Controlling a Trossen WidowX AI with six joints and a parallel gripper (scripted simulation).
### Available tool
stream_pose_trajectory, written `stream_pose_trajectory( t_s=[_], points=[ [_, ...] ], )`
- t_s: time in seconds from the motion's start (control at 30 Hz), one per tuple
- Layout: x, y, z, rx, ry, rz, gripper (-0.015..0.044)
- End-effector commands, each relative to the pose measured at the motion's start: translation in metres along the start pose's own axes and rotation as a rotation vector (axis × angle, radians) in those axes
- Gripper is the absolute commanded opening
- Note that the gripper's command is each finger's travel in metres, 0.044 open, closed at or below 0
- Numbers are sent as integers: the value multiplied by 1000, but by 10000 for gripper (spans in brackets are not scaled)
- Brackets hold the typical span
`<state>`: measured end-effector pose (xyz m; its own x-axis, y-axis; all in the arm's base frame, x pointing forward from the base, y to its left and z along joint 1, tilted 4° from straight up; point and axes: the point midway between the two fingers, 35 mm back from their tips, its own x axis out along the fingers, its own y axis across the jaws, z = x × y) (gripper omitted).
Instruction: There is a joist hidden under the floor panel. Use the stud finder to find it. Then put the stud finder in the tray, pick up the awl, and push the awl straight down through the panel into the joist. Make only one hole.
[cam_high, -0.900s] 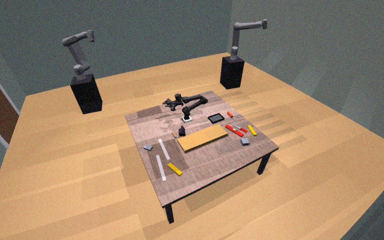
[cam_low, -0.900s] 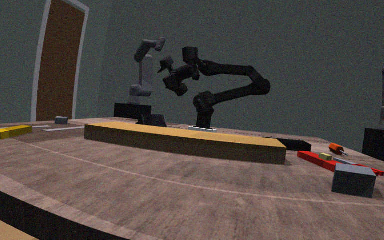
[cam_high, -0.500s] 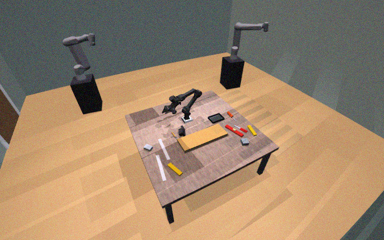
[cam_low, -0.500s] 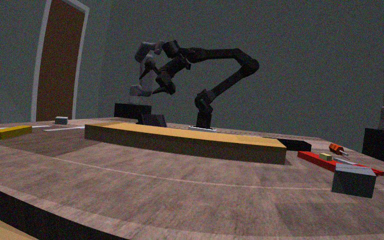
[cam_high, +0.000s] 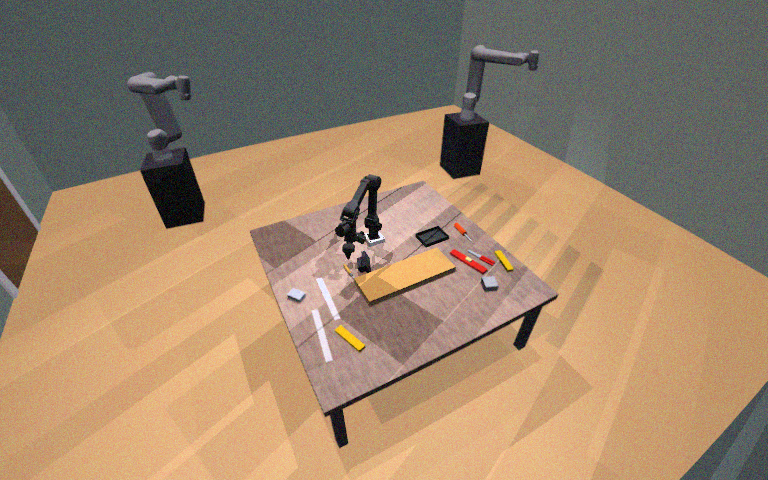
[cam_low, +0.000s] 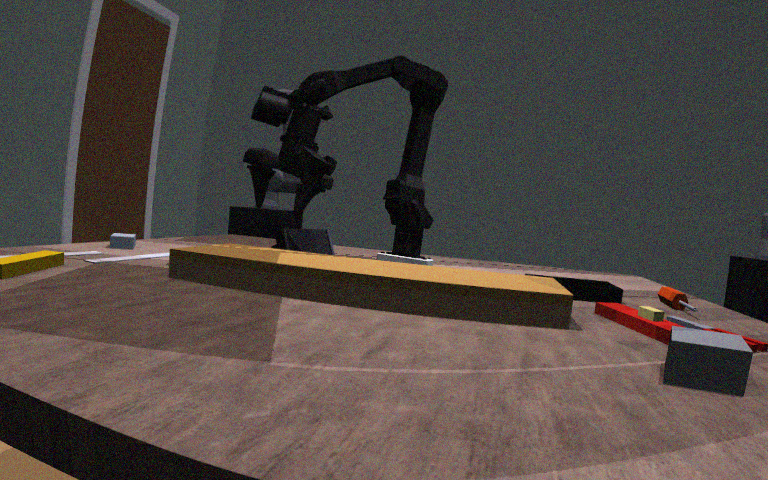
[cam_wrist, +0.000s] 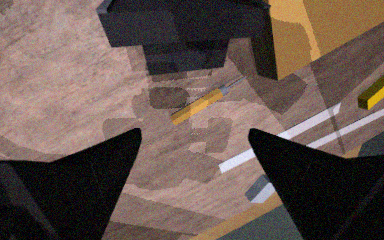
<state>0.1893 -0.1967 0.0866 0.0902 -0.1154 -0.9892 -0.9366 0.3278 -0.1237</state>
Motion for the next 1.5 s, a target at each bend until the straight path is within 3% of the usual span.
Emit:
stream_pose_trajectory(
  t_s=[0.0,0.67,1.47],
  points=[
    [14,-10,30,-74,-136,123,440],
    [18,-6,49,-108,-193,177,440],
    [56,0,52,-108,-193,177,440]
  ],
)
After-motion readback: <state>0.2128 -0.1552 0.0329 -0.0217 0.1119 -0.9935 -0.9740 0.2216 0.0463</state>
